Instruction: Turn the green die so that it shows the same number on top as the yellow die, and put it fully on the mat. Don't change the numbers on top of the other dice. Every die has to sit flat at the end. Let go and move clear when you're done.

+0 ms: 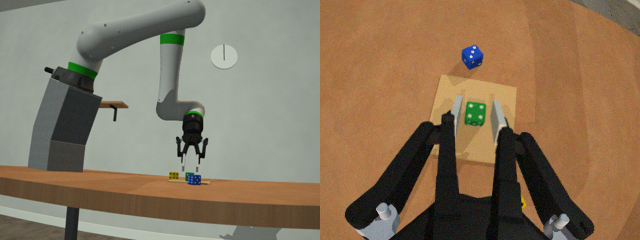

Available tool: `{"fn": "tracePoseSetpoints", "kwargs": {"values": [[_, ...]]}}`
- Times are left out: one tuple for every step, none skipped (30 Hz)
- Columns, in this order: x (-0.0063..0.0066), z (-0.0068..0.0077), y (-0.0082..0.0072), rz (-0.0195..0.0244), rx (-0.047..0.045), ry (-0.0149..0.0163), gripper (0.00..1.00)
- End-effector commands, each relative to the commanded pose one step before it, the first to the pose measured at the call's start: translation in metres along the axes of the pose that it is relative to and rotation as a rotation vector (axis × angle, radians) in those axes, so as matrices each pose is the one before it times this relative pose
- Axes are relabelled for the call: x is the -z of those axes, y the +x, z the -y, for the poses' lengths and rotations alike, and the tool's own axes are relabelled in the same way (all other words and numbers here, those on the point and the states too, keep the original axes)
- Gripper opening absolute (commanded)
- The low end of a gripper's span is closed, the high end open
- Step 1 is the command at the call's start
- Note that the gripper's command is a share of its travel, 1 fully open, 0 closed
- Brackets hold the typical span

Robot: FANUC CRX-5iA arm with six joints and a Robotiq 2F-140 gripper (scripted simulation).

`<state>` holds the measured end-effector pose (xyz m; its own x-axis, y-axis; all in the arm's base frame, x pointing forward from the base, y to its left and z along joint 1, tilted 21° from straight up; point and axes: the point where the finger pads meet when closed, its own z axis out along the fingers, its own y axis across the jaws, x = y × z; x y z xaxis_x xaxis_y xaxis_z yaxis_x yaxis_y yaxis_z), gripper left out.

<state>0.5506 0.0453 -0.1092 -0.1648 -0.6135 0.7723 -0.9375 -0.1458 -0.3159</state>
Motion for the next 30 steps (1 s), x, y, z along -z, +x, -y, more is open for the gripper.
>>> {"fn": "tracePoseSetpoints", "kwargs": {"values": [[-0.00486, 0.00021, -0.00495, 0.00001, -0.00028, 0.00027, 0.28], [0.0, 0.0, 0.0, 0.0, 0.0, 0.0, 0.28], [0.0, 0.0, 0.0, 0.0, 0.0, 0.0, 0.28], [-0.00129, 0.0, -0.00129, 0.0, 0.0, 0.0, 0.28], [-0.00126, 0.0, -0.00126, 0.0, 0.0, 0.0, 0.28], [-0.00122, 0.00001, -0.00122, 0.0, 0.0, 0.0, 0.28], [-0.00118, 0.0, -0.00118, 0.0, 0.0, 0.0, 0.28], [-0.00113, 0.0, -0.00113, 0.0, 0.0, 0.0, 0.28], [-0.00108, 0.00001, -0.00108, 0.0, 0.0, 0.0, 0.28], [-0.00102, 0.0, -0.00102, 0.0, 0.0, 0.0, 0.28], [-0.00097, -0.00001, -0.00097, 0.0, 0.0, 0.0, 0.28], [-0.00091, 0.0, -0.00091, 0.0, 0.0, 0.0, 0.28], [-0.00085, 0.0, -0.00085, 0.0, 0.0, 0.0, 0.28], [-0.00078, 0.0, -0.00078, 0.0, 0.0, 0.0, 0.28], [-0.00072, 0.0, -0.00072, 0.0, 0.0, 0.0, 0.28], [-0.00066, 0.0, -0.00066, 0.0, 0.0, 0.0, 0.28], [-0.00059, 0.0, -0.00059, 0.0, 0.0, 0.0, 0.28], [-0.00052, 0.0, -0.00053, 0.0, 0.0, 0.0, 0.28], [0.0, 0.0, 0.0, 0.0, 0.0, 0.0, 0.28], [0.0, 0.0, 0.0, 0.0, 0.0, 0.0, 0.28], [-0.00046, 0.0, -0.00046, 0.0, 0.0, 0.0, 0.28], [-0.0004, 0.0, -0.0004, 0.0, 0.0, 0.0, 0.28], [-0.00034, 0.0, -0.00034, 0.0, 0.0, 0.0, 0.28], [-0.00028, 0.0, -0.00028, 0.0, 0.0, 0.0, 0.28], [-0.00023, 0.0, -0.00023, 0.0, 0.0, 0.0, 0.28], [-0.00018, 0.0, -0.00018, 0.0, 0.0, 0.0, 0.28], [-0.00013, 0.0, -0.00013, 0.0, 0.0, 0.0, 0.28], [-0.00009, 0.0, -0.00009, 0.0, 0.0, 0.0, 0.28], [-0.00006, 0.0, -0.00006, 0.0, 0.0, 0.0, 0.28], [-0.00003, 0.0, -0.00003, 0.0, 0.0, 0.0, 0.28]]}}
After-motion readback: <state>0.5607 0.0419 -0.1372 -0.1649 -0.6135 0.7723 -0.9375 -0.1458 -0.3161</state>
